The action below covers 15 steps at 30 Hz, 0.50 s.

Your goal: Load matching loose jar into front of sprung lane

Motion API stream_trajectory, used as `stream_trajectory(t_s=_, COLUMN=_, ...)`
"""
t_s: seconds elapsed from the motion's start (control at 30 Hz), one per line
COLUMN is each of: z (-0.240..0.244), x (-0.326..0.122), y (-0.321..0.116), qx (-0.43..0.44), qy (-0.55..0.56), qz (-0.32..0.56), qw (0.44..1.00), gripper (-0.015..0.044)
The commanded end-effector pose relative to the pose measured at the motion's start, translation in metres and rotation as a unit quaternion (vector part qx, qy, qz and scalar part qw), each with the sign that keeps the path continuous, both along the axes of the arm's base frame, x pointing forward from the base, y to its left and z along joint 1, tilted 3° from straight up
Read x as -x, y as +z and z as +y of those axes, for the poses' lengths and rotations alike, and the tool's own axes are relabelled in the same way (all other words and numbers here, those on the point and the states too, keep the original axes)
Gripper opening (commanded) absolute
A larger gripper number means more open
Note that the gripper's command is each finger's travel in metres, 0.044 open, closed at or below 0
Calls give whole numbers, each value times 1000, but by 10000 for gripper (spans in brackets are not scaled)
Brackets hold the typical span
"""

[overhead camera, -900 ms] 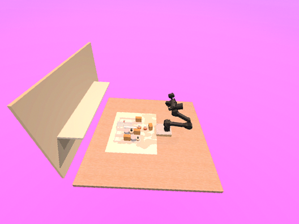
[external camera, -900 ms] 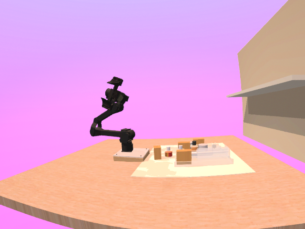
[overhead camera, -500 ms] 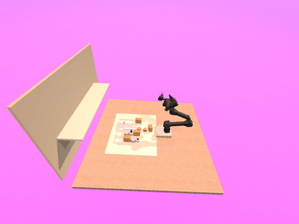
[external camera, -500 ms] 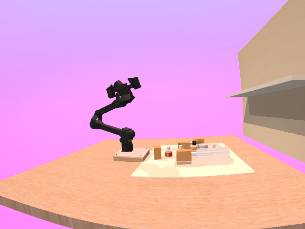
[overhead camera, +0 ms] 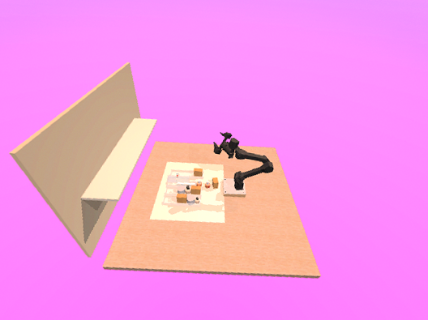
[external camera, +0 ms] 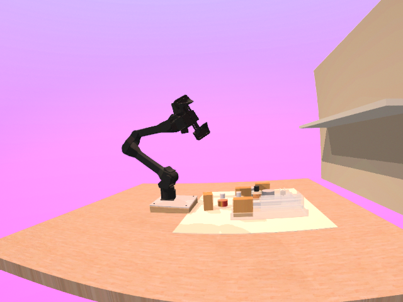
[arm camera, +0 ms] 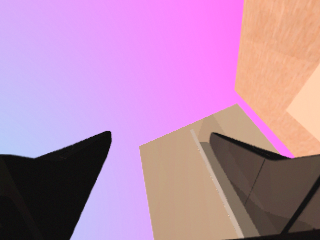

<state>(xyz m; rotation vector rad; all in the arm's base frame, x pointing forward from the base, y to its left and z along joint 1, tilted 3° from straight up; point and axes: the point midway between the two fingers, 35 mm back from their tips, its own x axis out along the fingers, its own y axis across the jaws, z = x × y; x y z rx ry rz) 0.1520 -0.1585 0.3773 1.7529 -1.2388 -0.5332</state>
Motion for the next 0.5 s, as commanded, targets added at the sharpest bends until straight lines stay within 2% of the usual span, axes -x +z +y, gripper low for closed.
stream_trajectory(t_s=0.0, z=8, x=-67, y=-43, qx=67, qy=90, qz=336, qw=935, gripper=440)
stream_trajectory(t_s=0.2, z=18, x=-100, y=-93, qx=124, qy=179, qz=555, qw=802, gripper=440)
stream_trajectory(t_s=0.47, z=39, x=-119, y=-162, qx=200, qy=328, qz=745, qw=546, gripper=440)
